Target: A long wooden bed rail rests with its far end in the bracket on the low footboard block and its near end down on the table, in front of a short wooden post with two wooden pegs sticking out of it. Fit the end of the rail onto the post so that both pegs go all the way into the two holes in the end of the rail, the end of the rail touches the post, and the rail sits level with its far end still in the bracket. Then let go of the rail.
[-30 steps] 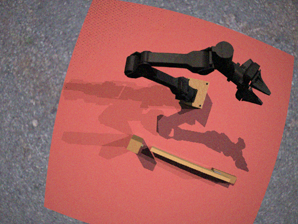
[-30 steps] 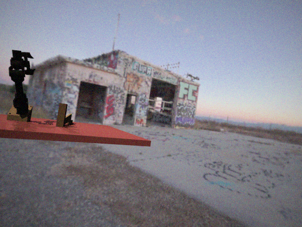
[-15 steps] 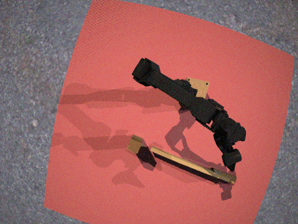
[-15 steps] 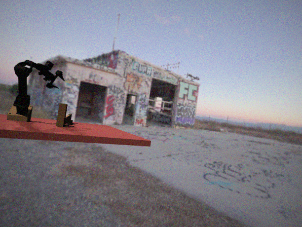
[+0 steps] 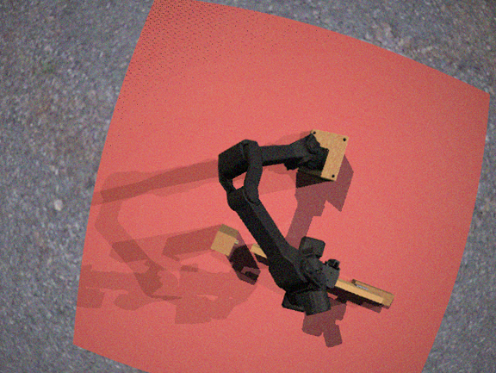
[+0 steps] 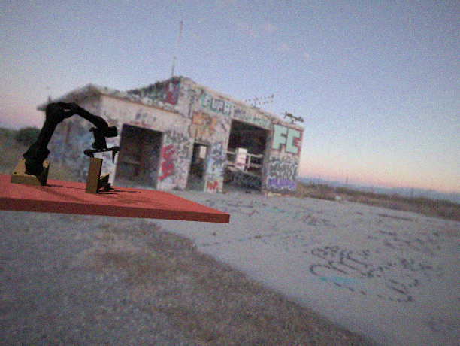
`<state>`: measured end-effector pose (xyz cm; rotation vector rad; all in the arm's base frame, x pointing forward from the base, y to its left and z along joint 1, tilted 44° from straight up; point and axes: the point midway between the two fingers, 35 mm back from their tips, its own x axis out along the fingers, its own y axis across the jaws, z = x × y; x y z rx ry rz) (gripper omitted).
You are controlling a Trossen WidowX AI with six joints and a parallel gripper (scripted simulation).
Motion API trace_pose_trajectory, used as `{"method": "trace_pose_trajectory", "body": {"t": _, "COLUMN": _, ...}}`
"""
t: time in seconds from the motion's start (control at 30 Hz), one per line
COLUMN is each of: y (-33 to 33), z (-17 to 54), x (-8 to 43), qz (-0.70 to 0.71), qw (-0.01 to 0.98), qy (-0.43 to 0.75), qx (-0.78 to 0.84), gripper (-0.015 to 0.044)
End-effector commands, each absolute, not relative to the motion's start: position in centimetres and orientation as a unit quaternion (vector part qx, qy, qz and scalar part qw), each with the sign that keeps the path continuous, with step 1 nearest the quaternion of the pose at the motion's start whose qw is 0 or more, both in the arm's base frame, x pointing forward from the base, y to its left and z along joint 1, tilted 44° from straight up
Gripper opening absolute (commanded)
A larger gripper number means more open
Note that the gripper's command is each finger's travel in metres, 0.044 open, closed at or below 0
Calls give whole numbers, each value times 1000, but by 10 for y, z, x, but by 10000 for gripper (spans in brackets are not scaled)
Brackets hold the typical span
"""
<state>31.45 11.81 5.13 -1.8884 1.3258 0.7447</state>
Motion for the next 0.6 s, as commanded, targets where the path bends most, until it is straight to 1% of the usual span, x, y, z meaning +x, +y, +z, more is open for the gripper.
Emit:
{"method": "trace_pose_trajectory", "body": {"t": 0.0, "y": 54, "z": 46, "x": 316, "qz": 258, "qw": 323, "qy": 621, "qx": -666, "gripper": 440}}
{"method": "trace_pose_trajectory", "body": {"t": 0.1, "y": 38, "z": 40, "x": 309, "qz": 250, "qw": 310, "qy": 655, "qx": -642, "gripper": 440}}
{"method": "trace_pose_trajectory", "body": {"t": 0.57, "y": 29, "z": 29, "x": 310, "qz": 250, "qw": 310, "qy": 655, "qx": -642, "gripper": 440}}
